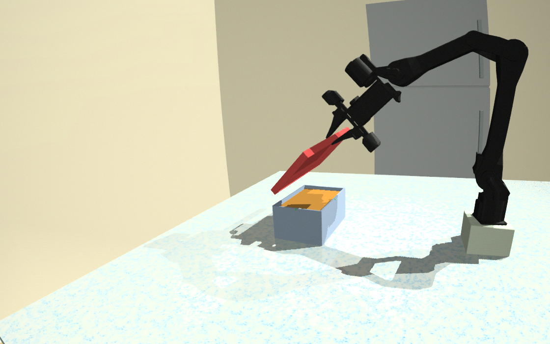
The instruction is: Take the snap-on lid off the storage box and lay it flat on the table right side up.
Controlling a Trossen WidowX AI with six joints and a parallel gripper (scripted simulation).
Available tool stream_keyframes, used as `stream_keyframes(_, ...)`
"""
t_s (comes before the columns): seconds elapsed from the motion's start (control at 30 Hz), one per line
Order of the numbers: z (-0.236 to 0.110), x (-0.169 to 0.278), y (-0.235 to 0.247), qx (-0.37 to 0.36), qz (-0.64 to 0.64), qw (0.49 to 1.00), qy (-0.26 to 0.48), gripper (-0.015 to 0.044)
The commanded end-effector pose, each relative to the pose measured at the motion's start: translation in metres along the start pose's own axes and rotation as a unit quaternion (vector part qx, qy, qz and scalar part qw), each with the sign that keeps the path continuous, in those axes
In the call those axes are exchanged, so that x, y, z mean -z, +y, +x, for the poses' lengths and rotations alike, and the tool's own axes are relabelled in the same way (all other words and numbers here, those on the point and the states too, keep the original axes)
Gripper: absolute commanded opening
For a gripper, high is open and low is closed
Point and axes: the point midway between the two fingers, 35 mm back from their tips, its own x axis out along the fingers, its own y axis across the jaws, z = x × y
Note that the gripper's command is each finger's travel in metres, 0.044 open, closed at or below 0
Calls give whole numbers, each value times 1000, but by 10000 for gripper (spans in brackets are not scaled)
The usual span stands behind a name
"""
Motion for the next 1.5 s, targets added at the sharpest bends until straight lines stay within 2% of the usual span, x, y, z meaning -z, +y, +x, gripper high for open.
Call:
stream_keyframes(0.0, -1, -8, 2, -5, -2, 1000, 1, 0)
stream_keyframes(1.47, -8, -96, -2, -4, -5, 1000, -2, 0)
